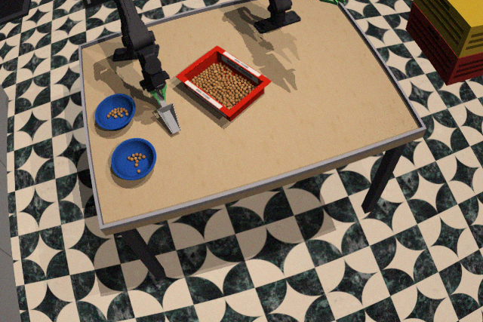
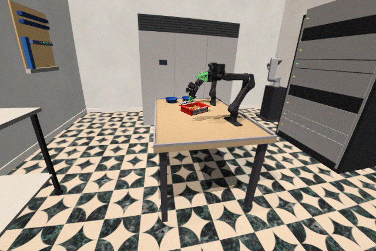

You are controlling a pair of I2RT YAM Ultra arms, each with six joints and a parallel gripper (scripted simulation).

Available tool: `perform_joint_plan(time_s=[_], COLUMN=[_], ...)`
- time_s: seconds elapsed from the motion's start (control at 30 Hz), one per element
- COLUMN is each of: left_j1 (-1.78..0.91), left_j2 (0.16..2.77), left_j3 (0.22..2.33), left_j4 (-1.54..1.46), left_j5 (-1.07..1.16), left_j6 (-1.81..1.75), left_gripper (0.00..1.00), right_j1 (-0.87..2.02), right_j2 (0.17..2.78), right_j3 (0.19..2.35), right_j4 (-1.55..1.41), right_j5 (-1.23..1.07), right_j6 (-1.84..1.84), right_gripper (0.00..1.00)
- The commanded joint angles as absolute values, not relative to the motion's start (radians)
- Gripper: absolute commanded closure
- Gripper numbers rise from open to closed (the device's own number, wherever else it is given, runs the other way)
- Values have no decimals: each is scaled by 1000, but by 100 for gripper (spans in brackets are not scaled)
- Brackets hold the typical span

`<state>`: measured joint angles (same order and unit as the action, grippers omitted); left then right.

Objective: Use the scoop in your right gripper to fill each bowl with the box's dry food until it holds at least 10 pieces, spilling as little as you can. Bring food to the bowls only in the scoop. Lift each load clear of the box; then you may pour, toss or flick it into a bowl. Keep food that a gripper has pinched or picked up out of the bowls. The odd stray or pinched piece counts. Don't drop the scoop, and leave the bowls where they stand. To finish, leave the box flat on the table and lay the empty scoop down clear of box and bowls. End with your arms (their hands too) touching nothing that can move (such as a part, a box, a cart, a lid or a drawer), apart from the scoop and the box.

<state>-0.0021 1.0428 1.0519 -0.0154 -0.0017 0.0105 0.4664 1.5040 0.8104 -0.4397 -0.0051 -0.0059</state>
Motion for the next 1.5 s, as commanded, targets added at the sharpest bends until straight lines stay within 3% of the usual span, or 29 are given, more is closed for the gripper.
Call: perform_joint_plan(time_s=[0.0, 0.77, 0.8, 1.47], left_j1=[10, 10, 10, 10], left_j2=[1026, 1026, 1026, 1026], left_j3=[1088, 1088, 1088, 1088], left_j4=[-11, -11, -11, -11], left_j5=[-8, -8, -8, -8], left_j6=[6, 6, 6, 6], left_gripper=[74, 74, 74, 74], right_j1=[463, 456, 456, 456], right_j2=[1525, 1509, 1508, 1494], right_j3=[817, 802, 802, 804], right_j4=[-387, -328, -328, -356], right_j5=[-10, -13, -13, -13], right_j6=[-13, -12, -12, -12], right_gripper=[100, 100, 68, 68])
